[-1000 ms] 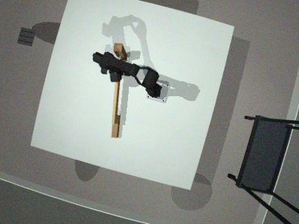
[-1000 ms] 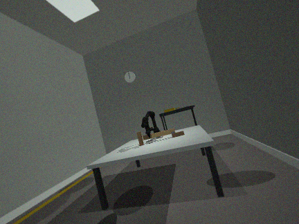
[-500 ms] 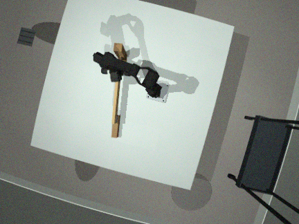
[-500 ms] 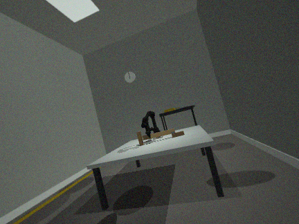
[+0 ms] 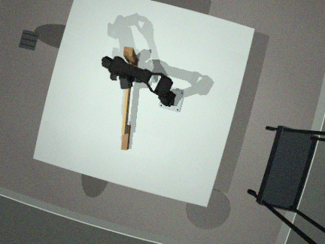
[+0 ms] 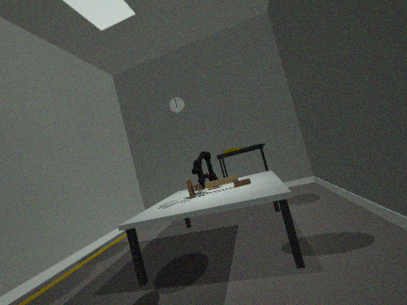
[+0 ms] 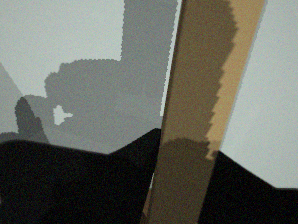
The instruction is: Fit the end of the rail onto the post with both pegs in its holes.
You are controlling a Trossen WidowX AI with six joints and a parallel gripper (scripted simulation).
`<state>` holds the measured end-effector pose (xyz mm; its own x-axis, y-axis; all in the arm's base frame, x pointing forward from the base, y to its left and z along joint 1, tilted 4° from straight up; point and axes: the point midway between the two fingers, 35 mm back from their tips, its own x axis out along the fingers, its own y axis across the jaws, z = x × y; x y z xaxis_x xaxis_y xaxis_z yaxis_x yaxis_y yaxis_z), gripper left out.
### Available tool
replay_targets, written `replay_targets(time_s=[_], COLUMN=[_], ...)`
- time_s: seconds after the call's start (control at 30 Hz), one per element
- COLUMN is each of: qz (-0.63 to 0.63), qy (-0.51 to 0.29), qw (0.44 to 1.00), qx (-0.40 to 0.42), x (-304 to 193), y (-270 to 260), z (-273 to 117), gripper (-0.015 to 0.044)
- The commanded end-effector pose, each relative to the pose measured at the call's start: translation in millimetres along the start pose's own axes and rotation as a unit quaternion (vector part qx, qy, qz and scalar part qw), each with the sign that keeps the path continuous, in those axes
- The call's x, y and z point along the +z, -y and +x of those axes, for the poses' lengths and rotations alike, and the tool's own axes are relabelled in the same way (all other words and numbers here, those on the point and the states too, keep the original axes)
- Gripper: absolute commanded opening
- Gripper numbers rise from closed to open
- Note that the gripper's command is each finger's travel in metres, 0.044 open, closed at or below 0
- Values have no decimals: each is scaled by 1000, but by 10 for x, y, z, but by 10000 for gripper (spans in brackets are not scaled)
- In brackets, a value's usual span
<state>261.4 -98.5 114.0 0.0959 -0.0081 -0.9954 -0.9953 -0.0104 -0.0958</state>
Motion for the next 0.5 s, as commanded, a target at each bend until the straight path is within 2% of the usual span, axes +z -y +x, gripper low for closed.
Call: replay_targets(time_s=[0.0,0.47], qz=[0,0], qy=[-4,-4], qw=[1000,1000], qx=[-1,-1], x=[-39,-63], y=[-3,-8], z=[6,8], gripper=[0,0])
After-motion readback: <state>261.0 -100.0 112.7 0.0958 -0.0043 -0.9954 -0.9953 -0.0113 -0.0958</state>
